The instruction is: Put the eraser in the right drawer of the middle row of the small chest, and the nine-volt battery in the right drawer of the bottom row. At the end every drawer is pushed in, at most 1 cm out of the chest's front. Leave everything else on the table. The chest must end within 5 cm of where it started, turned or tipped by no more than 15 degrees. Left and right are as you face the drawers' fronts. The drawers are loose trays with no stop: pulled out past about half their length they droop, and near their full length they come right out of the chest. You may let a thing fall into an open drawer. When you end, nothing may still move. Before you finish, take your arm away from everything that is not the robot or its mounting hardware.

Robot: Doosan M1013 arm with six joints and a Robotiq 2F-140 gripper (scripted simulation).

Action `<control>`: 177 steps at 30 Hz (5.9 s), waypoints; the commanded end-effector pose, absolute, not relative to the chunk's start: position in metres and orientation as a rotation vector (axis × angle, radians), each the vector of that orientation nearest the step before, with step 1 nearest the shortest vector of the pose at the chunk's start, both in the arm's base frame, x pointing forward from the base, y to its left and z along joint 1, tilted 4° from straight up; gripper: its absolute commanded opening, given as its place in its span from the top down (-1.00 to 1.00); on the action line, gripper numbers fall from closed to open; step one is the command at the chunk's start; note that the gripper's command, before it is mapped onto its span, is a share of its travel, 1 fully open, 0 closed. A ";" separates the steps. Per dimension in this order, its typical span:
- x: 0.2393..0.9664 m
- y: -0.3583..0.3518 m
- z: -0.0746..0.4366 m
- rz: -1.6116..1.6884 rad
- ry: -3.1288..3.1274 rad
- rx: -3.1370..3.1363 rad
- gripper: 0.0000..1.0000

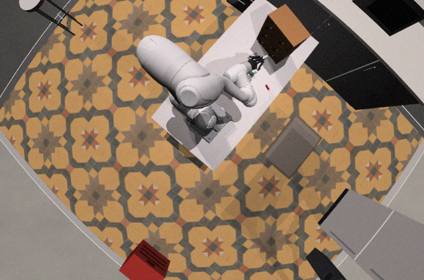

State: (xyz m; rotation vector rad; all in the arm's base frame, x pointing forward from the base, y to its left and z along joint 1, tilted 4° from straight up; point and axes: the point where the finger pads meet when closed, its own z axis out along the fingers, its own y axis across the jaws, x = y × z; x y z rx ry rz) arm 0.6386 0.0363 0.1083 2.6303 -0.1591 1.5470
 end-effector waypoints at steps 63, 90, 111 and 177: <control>0.593 0.044 0.160 0.767 -0.193 2.986 1.00; 0.555 0.050 0.203 0.219 -0.237 3.059 1.00; 0.552 0.050 0.207 -0.105 -0.211 3.115 1.00; 0.611 0.040 0.122 0.814 -0.192 2.967 1.00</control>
